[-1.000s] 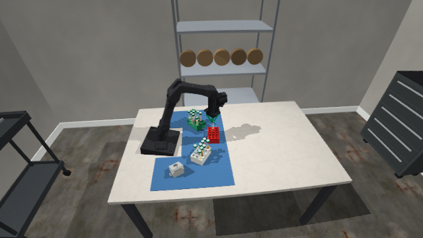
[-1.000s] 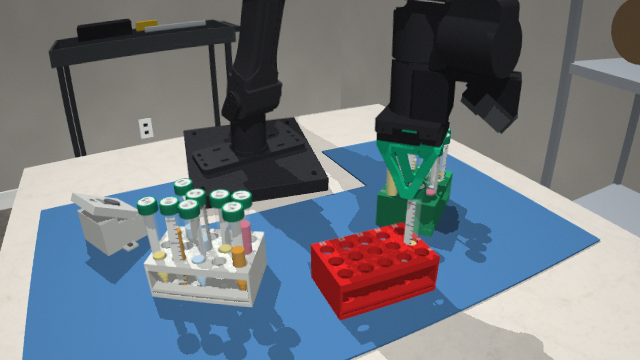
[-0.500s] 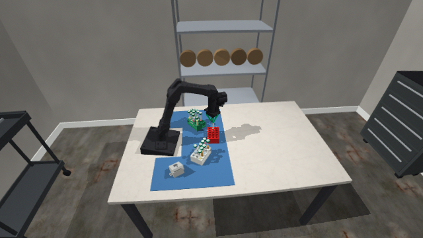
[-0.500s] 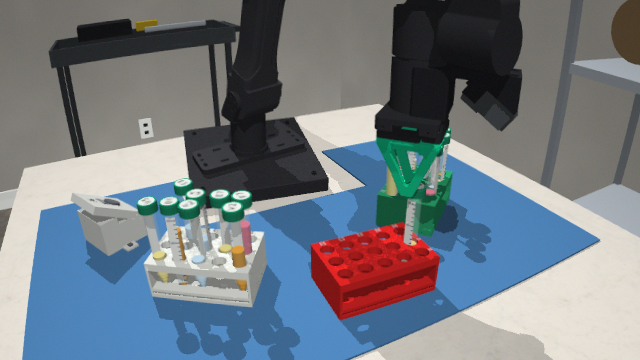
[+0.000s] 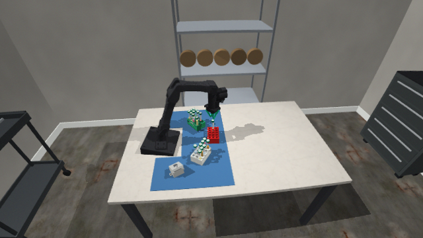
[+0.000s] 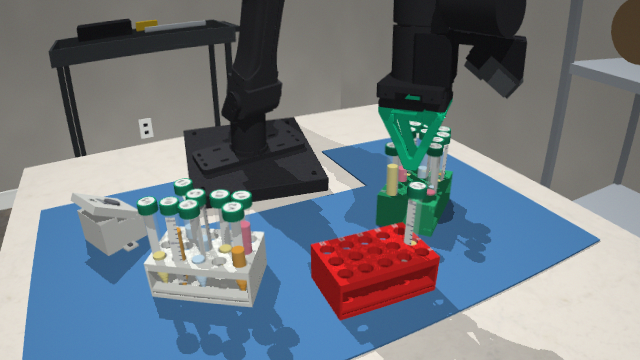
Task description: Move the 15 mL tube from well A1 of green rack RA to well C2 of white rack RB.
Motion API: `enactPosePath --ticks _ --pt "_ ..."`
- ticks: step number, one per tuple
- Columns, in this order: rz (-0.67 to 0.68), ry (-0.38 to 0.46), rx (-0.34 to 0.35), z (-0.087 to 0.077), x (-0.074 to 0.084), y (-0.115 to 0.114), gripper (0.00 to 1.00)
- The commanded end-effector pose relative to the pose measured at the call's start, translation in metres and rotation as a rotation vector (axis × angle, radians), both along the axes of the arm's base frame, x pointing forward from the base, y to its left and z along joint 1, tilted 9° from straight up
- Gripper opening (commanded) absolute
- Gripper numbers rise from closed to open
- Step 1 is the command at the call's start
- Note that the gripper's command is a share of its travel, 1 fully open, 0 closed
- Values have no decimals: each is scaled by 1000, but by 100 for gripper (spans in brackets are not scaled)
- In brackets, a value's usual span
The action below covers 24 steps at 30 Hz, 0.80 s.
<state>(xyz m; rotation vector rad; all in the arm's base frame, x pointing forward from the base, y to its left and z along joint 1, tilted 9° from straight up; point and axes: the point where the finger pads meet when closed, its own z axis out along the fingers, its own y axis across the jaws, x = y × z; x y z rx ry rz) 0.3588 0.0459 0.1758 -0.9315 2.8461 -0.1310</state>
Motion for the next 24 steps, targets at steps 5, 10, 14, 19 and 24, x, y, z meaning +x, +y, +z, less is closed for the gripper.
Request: enactPosePath --ticks 5,10,14,19,24 --pt "1 -6 1 20 -7 0 30" --pt "1 -6 1 33 -9 1 30" --pt "1 -6 1 38 -10 1 30" --pt "-98 -9 17 35 -27 -8 30" --pt "-197 -13 34 32 -43 -17 30"
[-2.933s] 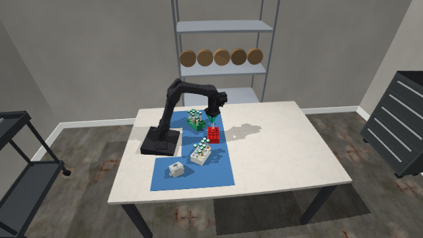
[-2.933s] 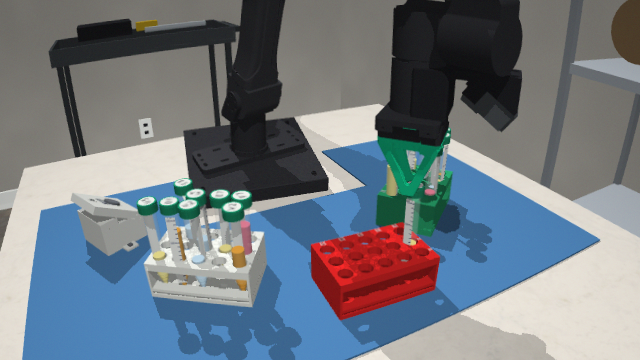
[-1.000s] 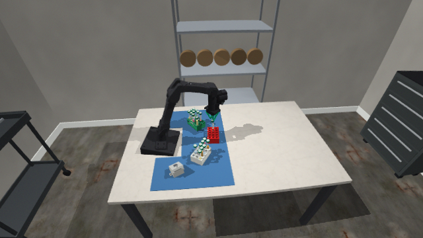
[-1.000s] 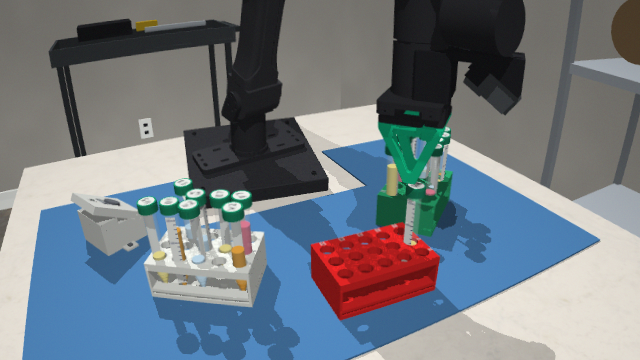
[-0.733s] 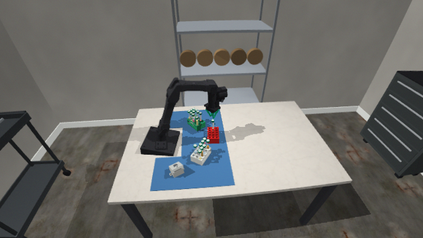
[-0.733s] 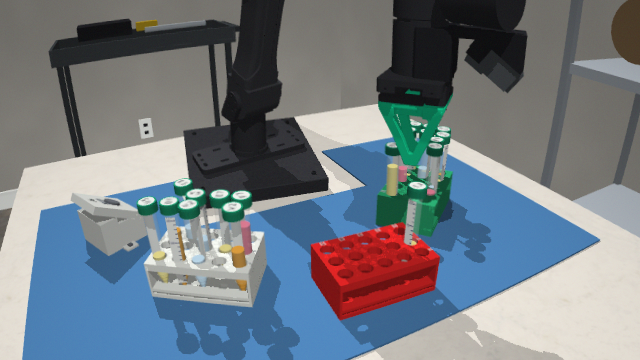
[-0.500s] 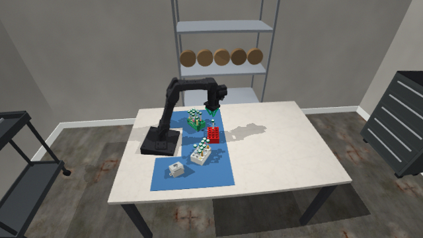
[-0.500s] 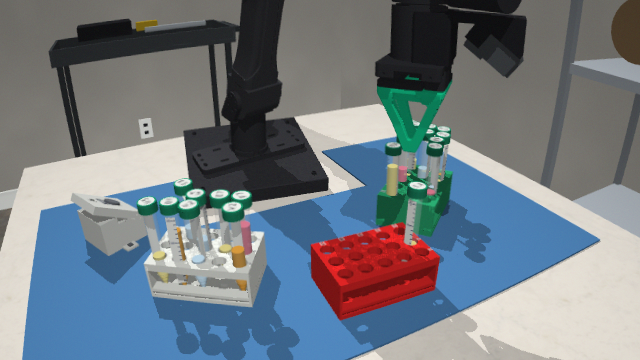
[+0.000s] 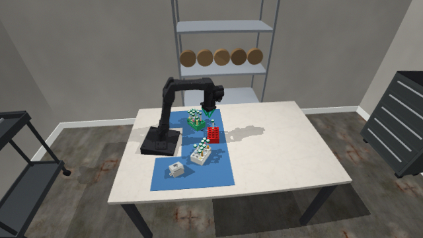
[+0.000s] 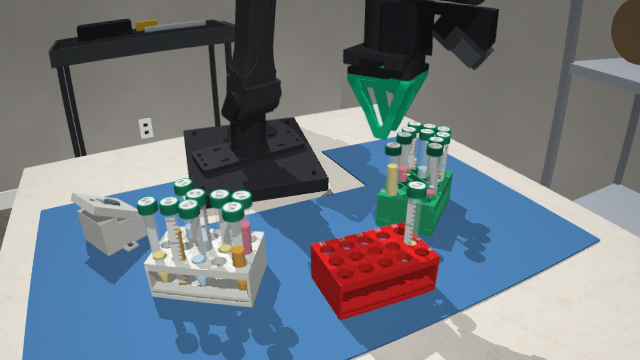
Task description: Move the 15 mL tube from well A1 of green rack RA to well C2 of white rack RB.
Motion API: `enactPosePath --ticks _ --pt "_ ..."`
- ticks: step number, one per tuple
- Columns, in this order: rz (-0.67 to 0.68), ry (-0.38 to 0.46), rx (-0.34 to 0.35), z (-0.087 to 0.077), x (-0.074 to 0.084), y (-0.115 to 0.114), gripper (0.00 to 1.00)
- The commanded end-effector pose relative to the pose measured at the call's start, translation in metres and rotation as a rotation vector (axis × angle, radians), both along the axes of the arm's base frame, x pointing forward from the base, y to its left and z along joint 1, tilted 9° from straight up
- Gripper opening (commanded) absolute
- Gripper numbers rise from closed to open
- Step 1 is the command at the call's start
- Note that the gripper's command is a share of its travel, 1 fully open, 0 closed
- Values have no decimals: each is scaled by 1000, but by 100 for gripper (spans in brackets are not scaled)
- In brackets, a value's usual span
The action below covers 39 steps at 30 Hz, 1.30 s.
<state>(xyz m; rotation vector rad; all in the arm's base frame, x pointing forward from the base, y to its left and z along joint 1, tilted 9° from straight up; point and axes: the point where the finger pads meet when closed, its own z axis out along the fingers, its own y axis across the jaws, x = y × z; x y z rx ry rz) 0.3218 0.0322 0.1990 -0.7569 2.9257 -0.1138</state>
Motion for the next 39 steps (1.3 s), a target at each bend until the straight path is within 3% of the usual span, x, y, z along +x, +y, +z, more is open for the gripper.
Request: enactPosePath --ticks 1,9,39 --pt "-104 -41 22 8 -11 -6 30" --pt "-368 -50 61 1 -55 -30 30" --pt "-1224 -81 190 1 -54 -29 30"
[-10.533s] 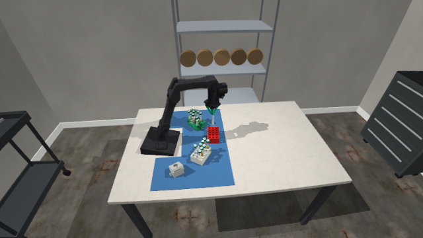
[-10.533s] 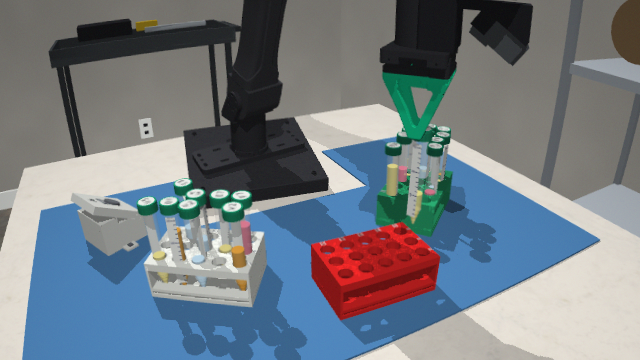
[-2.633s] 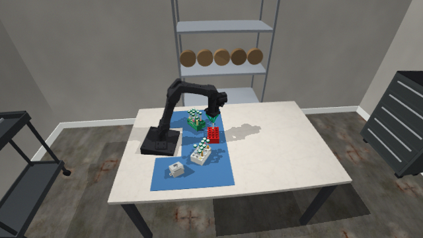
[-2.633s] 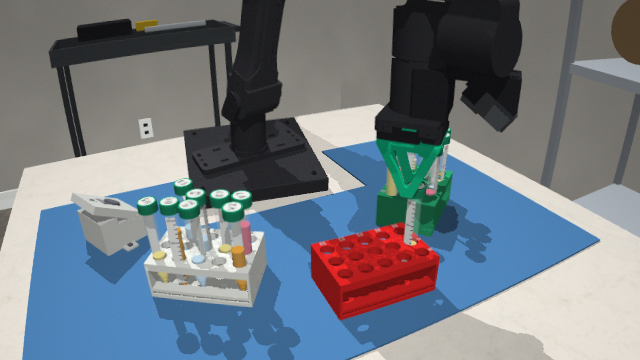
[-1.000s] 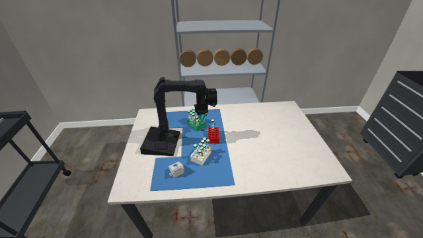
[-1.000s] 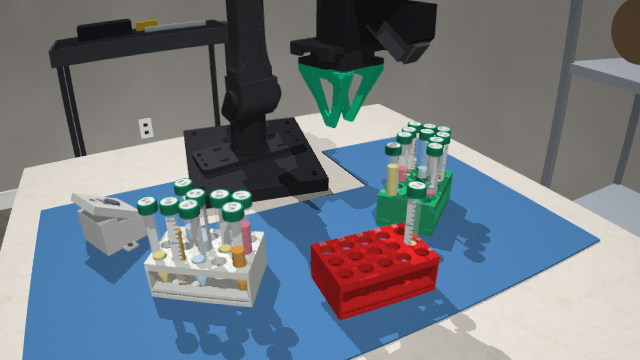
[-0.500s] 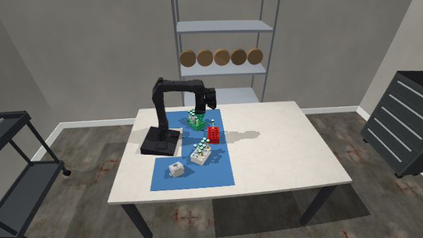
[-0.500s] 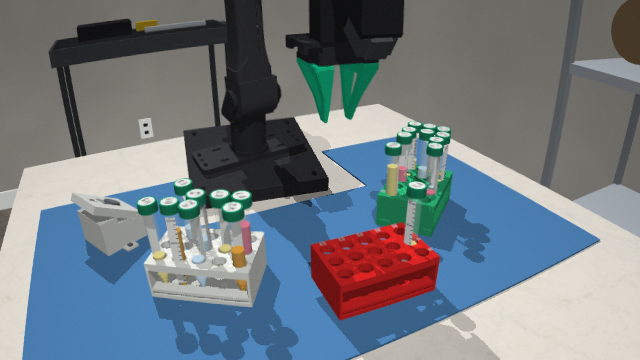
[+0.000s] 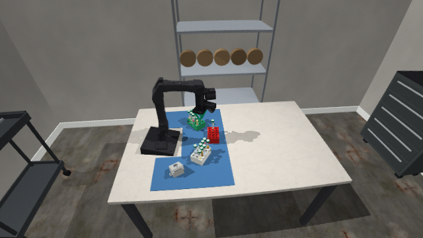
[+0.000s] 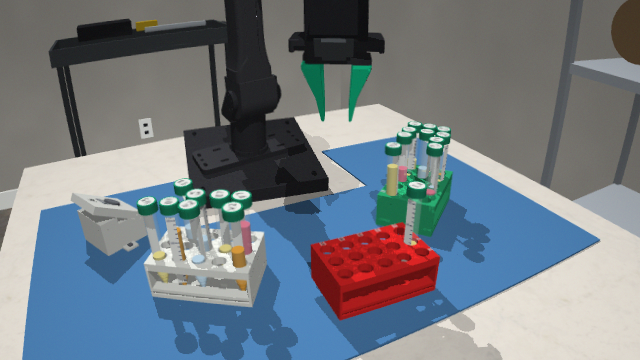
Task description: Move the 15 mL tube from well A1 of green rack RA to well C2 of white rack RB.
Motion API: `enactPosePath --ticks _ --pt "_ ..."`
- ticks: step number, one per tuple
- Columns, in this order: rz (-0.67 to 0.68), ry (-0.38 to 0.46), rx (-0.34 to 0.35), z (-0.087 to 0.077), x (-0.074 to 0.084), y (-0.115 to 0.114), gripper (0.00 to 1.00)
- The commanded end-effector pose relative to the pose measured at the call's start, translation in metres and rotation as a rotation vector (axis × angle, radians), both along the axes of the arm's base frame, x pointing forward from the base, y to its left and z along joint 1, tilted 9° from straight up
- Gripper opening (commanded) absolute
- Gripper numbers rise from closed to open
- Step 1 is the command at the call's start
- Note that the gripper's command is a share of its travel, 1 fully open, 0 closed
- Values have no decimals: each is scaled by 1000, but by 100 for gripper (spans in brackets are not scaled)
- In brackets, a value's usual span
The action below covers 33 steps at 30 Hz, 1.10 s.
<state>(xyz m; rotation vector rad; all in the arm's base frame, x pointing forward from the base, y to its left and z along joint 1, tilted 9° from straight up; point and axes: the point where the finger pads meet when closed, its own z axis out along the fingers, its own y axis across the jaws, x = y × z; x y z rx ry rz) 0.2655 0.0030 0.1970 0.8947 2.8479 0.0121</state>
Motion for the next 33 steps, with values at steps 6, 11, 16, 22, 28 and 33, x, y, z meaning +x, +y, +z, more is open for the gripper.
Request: enactPosePath --ticks 6,11,16,22,28,33 --pt "-320 -29 52 3 2 0 30" --pt "-419 -32 68 3 2 0 30" --pt "-583 -39 95 3 2 0 30" --pt "-781 -46 126 3 2 0 30" --pt "-818 -47 132 3 2 -5 30" --pt "-818 -48 131 5 3 -35 30"
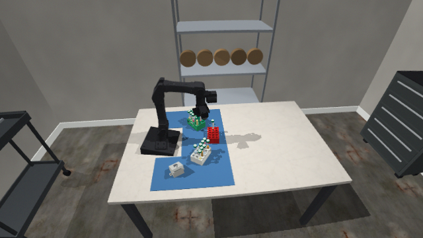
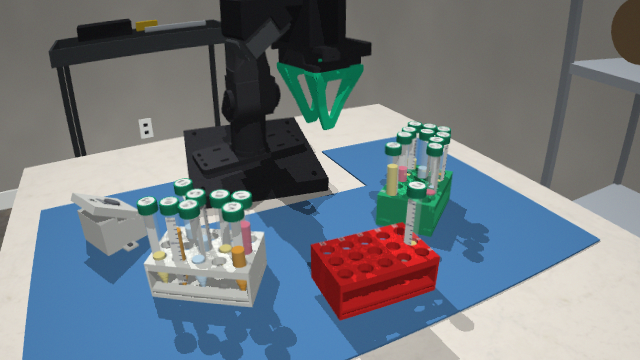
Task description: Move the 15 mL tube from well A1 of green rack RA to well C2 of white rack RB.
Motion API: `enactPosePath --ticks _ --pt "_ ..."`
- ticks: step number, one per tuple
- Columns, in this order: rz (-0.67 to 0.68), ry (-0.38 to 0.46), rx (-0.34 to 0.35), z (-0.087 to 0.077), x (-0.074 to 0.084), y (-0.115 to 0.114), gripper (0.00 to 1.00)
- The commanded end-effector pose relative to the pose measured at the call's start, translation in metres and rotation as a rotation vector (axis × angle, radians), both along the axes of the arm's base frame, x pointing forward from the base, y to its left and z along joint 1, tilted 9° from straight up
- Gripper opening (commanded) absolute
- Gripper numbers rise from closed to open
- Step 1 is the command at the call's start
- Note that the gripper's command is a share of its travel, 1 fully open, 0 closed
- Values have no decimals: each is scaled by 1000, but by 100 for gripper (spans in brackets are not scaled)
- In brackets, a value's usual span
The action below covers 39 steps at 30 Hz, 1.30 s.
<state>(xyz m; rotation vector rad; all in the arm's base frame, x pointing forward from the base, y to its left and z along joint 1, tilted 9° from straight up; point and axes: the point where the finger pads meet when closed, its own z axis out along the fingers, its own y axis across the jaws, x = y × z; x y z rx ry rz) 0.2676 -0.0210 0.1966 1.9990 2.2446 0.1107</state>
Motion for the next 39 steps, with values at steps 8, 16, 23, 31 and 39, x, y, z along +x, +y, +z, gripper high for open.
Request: enactPosePath --ticks 8,16,23,31,39 --pt "17 -18 -10 9 3 -55 30" --pt "17 -18 -12 11 3 -86 30" --pt "17 -18 -12 13 4 -108 30" --pt "17 -18 -12 13 3 -104 30" --pt "17 -18 -12 8 4 -101 30"
